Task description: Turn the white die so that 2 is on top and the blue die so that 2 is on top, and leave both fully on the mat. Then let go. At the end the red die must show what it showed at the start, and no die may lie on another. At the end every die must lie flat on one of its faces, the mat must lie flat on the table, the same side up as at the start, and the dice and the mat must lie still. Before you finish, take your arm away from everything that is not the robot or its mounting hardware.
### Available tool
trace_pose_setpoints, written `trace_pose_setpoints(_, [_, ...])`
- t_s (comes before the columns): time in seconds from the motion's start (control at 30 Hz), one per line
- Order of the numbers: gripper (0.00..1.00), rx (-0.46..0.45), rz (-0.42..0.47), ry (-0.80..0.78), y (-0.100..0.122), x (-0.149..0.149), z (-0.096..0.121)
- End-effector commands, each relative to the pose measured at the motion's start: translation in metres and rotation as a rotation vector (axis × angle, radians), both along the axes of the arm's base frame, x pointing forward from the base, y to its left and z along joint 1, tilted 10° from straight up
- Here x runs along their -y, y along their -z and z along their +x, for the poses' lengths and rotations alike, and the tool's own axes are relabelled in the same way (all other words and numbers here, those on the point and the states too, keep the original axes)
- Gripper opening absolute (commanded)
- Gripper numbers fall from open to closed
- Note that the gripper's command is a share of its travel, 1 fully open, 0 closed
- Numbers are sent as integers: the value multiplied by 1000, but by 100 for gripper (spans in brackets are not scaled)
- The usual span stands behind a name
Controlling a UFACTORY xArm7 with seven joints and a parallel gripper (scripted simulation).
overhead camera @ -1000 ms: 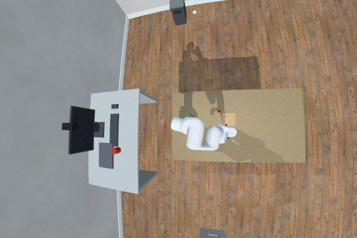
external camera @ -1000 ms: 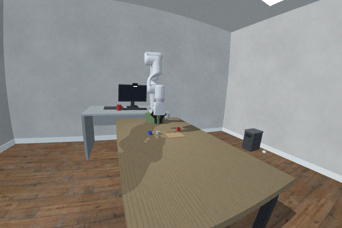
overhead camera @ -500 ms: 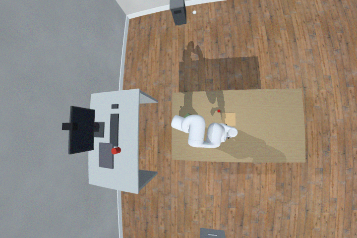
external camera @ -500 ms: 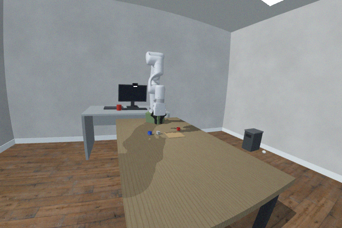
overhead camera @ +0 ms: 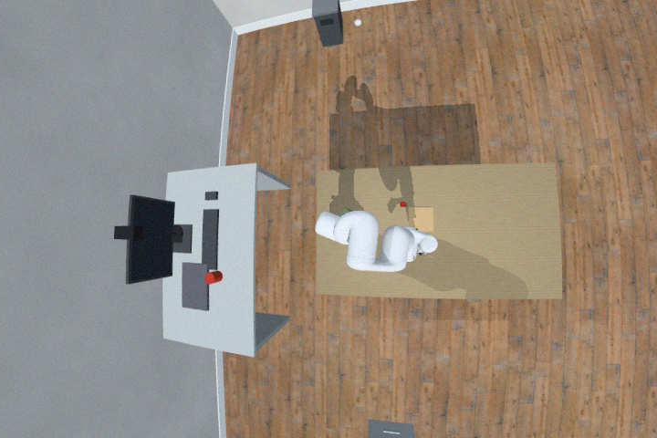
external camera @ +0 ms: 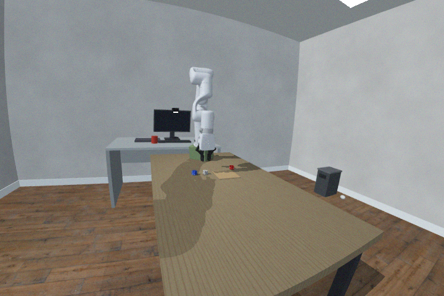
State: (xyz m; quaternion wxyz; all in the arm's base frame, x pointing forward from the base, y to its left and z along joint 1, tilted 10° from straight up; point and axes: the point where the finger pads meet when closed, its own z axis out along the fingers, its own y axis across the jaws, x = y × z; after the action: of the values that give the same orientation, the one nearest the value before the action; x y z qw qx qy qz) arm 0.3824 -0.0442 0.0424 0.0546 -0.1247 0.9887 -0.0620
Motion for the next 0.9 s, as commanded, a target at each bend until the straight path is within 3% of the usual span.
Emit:
trace_pose_setpoints(0.0, [42, 2, 0, 0, 0, 0, 1])
trace_pose_setpoints(0.87, [42, 2, 0, 0, 24, 3, 5])
